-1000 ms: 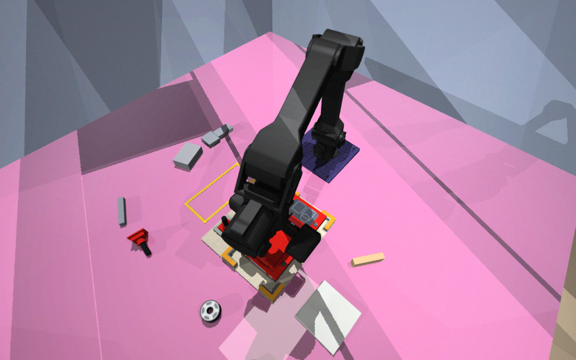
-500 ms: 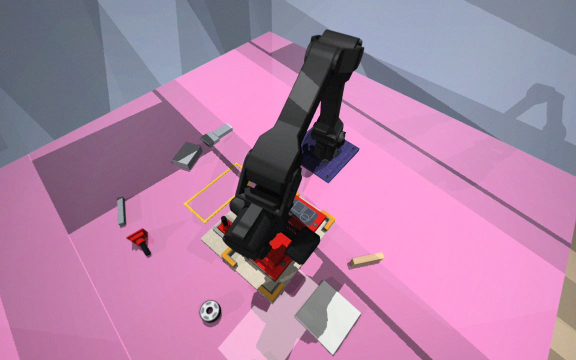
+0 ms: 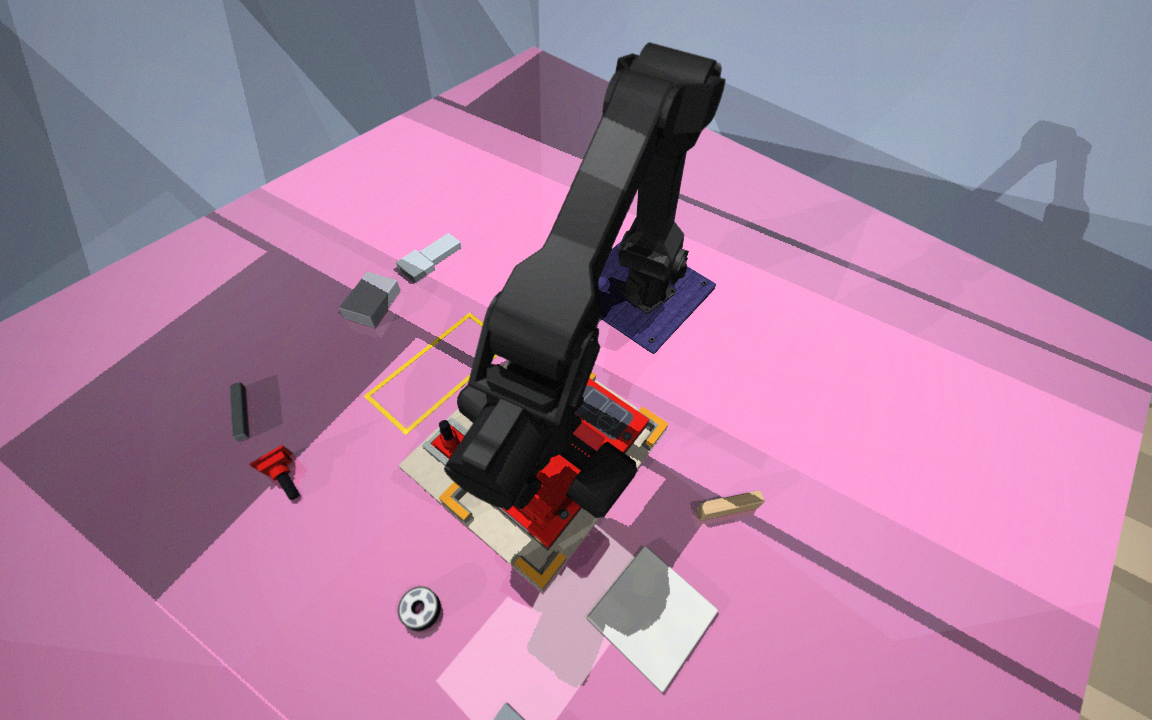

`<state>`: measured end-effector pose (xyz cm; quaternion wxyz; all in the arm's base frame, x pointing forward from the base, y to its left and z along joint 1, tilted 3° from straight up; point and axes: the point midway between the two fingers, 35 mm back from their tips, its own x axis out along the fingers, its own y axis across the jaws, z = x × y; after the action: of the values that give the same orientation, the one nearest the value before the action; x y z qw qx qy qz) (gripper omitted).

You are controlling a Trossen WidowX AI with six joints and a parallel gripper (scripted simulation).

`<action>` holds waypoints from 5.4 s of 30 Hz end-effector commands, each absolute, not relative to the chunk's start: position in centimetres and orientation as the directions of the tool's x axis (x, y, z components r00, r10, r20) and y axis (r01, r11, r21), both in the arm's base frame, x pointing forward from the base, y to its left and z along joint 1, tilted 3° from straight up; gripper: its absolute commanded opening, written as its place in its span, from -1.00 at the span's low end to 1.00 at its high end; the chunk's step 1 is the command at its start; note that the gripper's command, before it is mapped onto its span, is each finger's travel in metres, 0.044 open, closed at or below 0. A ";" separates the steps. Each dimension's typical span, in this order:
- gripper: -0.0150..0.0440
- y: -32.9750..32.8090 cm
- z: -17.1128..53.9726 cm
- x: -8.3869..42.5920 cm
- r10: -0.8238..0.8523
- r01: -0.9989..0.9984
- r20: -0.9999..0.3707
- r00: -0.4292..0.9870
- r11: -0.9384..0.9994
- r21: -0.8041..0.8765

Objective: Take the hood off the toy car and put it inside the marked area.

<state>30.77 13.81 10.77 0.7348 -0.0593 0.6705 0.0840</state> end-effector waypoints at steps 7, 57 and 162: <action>1.00 13.7 10.1 30.7 0.037 -0.198 -0.996 0.083 0.980 0.020; -0.09 13.9 9.2 30.9 0.044 -0.198 -0.995 0.088 0.980 0.026; -0.49 -5.1 15.7 32.2 0.022 -0.198 -0.996 0.086 0.980 0.005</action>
<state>32.51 -3.92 15.72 0.7349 -0.0656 0.6711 0.0724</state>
